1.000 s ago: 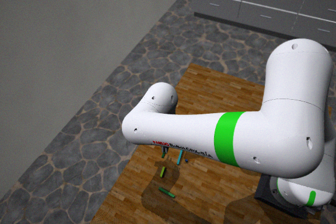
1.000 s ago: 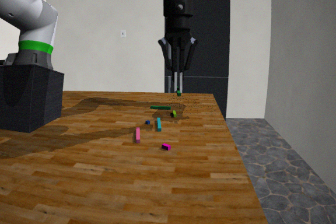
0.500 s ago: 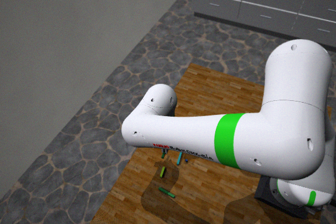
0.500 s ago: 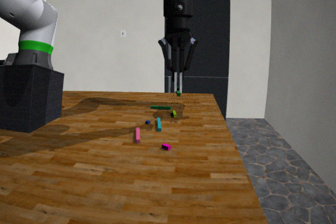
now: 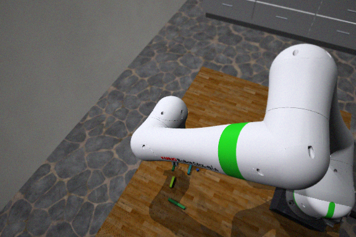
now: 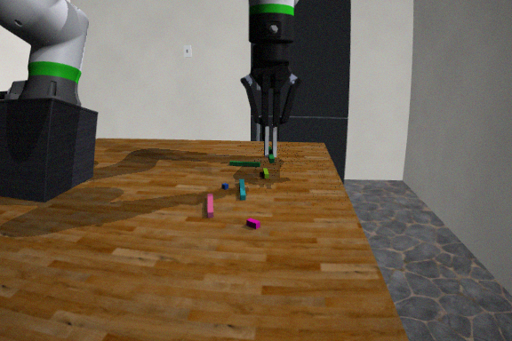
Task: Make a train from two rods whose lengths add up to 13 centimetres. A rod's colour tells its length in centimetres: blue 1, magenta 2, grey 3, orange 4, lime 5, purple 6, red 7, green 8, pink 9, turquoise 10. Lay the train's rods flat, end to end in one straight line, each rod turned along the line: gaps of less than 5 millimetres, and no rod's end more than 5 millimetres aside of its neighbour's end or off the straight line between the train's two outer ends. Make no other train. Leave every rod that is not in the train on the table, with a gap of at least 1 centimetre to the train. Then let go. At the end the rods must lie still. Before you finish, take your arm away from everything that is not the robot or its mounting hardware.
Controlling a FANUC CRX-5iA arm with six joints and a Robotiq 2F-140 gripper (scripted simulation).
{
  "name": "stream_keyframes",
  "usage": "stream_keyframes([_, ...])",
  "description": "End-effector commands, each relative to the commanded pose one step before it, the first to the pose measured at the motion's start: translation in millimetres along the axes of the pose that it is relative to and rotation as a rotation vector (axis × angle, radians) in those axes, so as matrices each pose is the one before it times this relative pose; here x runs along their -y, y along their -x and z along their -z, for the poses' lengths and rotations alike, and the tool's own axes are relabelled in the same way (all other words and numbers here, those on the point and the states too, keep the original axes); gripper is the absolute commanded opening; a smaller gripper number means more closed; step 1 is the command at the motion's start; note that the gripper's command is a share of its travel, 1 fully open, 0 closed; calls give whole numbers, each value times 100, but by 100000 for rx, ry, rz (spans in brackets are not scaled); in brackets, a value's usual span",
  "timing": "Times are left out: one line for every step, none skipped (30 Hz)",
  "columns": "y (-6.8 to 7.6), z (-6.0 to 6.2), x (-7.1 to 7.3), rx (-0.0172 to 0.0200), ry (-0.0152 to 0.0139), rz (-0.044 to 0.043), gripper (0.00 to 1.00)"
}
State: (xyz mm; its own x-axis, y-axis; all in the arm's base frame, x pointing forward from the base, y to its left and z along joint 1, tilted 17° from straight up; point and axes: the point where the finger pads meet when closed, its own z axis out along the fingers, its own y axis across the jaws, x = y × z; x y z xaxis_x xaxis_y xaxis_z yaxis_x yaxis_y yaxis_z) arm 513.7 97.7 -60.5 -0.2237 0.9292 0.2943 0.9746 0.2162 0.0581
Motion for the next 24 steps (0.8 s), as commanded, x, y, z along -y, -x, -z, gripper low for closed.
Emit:
stream_keyframes([-9, -1362, -26, 9, 60, 4, 3])
stream_keyframes([-7, -461, 6, 0, 0, 0, 3])
stream_keyframes([-6, -444, 6, 1, 0, 0, 3])
stream_keyframes([-6, -423, 6, 1, 0, 0, 3])
stream_keyframes([-6, -397, 6, 0, 0, 0, 3])
stream_keyframes([-6, -366, 5, -2, 0, 0, 3])
stream_keyframes([0, 0, 0, 0, 0, 0, 3])
stream_keyframes([0, 0, 0, 0, 0, 0, 3])
stream_keyframes([-5, -331, 5, 0, 0, 0, 3])
stream_keyframes([-4, -293, 4, 2, 0, 1, 3])
stream_keyframes([-4, -254, 3, -2, 0, -1, 3])
stream_keyframes([-2, -212, 3, 2, 0, 1, 3])
stream_keyframes([-3, -172, 2, -2, 0, 0, 3])
stream_keyframes([-2, -131, 2, 0, 0, 0, 3])
stream_keyframes([-1, -94, 1, 1, 0, 0, 3])
stream_keyframes([-1, -61, 1, 1, 0, 0, 3])
stream_keyframes([0, -33, 1, 1, 0, 0, 3])
stream_keyframes([0, -13, 0, 0, 0, 0, 3])
stream_keyframes([0, -2, 0, 0, 0, 0, 3])
stream_keyframes([0, 0, 0, 0, 0, 0, 3])
stream_keyframes([0, 0, 0, 0, 0, 0, 3])
stream_keyframes([0, 0, 0, 0, 0, 0, 3])
stream_keyframes([0, 0, 0, 0, 0, 0, 3])
stream_keyframes([0, 0, 0, 0, 0, 0, 3])
